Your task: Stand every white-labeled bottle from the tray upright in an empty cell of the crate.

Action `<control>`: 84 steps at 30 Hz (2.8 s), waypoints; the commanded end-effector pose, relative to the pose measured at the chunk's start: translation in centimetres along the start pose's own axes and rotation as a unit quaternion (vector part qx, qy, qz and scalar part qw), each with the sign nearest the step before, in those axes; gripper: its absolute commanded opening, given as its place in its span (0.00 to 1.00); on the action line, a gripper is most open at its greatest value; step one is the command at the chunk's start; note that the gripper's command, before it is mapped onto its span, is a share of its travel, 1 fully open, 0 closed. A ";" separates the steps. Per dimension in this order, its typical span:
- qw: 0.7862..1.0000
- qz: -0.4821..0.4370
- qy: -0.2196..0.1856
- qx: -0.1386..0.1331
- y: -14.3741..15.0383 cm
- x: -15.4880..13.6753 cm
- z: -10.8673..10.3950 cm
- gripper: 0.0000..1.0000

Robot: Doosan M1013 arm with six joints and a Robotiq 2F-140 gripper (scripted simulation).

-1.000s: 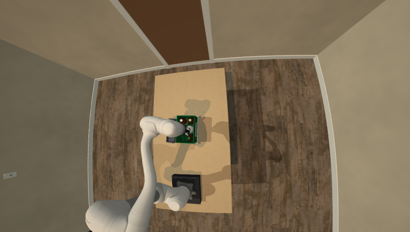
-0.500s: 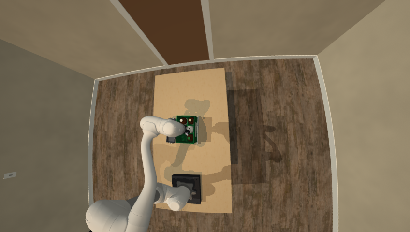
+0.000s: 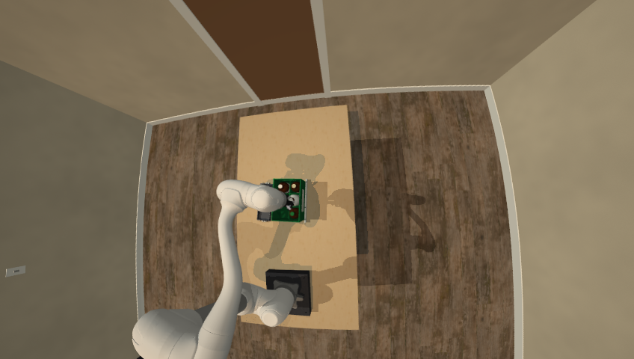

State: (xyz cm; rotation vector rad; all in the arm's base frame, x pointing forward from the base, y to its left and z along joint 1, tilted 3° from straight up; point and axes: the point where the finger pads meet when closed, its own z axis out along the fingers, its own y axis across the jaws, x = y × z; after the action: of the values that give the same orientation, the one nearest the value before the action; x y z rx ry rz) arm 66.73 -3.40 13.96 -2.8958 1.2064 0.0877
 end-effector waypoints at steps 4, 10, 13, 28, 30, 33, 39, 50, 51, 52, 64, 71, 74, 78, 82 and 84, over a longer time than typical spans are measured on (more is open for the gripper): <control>1.000 0.000 0.000 0.000 0.0 0.0 0.0 0.00; 1.000 0.000 0.000 0.000 0.0 0.0 0.0 0.00; 1.000 0.000 0.000 0.000 0.0 0.0 0.0 0.00; 1.000 0.000 0.000 0.000 0.0 0.0 0.2 0.00; 1.000 0.000 0.000 0.000 0.0 0.0 0.3 0.00; 1.000 0.000 0.000 0.000 0.0 0.0 0.5 0.00; 1.000 0.000 0.000 0.000 0.0 0.0 0.8 0.00; 1.000 0.000 0.000 0.000 0.0 0.0 2.0 0.00; 1.000 0.000 0.000 0.000 0.0 0.0 2.2 0.00; 1.000 0.000 0.000 0.000 0.0 0.0 2.3 0.00; 1.000 0.000 0.000 0.000 0.0 0.0 3.4 0.00; 1.000 0.000 0.000 0.000 0.0 0.0 3.7 0.00; 1.000 0.000 0.000 0.000 0.0 0.0 3.9 0.00; 1.000 0.000 0.000 0.000 0.0 0.0 4.0 0.00; 1.000 0.000 0.000 0.000 0.0 0.0 4.0 0.00; 1.000 0.000 0.000 0.000 0.0 0.0 4.0 0.00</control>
State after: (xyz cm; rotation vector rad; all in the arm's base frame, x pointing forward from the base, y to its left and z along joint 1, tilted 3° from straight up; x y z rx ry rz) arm 66.53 -3.31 9.97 -2.8958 1.2065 0.0877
